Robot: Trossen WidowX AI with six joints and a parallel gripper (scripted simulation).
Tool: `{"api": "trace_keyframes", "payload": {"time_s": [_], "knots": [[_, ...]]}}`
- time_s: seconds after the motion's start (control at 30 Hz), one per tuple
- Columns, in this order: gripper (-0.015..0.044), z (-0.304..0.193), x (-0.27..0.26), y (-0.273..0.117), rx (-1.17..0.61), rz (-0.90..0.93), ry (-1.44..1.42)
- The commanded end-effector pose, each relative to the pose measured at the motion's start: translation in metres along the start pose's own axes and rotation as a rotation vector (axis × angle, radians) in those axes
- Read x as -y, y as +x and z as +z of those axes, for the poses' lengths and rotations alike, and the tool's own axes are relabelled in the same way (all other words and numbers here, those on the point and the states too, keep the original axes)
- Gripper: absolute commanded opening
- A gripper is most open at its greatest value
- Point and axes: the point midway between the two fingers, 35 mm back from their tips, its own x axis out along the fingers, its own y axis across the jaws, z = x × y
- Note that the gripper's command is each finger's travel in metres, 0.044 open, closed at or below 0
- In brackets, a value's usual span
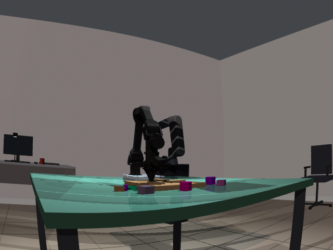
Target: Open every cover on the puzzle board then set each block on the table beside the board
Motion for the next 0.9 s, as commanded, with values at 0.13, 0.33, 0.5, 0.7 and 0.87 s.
{"api": "trace_keyframes", "payload": {"time_s": [0.13, 0.33, 0.5, 0.7, 0.87], "knots": [[0.0, 0.009, 0.0, -0.001, 0.004, 0.002, 0.007], [0.0, 0.015, 0.0, -0.001, 0.005, 0.002, 0.007], [0.0, 0.02, 0.0, -0.001, 0.005, 0.002, 0.007], [0.0, 0.026, 0.0, -0.001, 0.006, 0.002, 0.007], [0.0, 0.031, 0.0, -0.001, 0.006, 0.002, 0.007]]}}
